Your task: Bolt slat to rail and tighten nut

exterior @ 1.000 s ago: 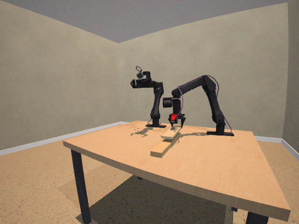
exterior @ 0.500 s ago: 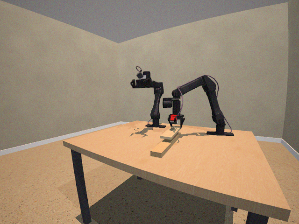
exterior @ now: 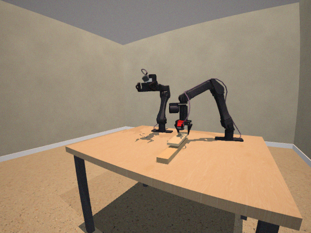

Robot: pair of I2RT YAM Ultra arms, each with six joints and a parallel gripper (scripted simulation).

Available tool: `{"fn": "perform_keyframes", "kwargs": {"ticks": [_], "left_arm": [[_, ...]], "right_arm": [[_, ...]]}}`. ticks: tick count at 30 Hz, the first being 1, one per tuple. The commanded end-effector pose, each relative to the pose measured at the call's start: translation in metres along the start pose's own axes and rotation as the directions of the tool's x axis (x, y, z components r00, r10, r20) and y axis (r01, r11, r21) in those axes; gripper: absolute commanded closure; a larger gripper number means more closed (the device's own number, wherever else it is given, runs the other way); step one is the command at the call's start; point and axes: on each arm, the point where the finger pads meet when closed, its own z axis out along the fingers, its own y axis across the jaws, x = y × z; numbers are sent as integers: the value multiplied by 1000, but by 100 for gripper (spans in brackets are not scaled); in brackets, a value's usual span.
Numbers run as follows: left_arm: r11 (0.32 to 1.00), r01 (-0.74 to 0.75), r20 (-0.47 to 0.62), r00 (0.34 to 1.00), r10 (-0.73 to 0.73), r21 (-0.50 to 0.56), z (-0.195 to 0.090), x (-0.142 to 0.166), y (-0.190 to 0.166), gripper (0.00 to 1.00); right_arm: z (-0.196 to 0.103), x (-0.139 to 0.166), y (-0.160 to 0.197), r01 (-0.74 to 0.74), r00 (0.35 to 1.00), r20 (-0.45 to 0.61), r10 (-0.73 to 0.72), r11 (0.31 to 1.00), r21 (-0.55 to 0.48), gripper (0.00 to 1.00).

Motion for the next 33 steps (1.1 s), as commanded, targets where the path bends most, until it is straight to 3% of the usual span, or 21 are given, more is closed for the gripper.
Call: {"fn": "perform_keyframes", "kwargs": {"ticks": [1, 33], "left_arm": [[1000, 10, 36, 999, -10, 17, -3, -7, -4, 28], [1000, 6, 31, 999, -6, 8, 9, -6, -2, 28]], "right_arm": [[-4, -16, -1, -3, 999, 49, 3, 1000, 7, 0], [-4, -16, -1, -3, 999, 49, 3, 1000, 7, 0]]}}
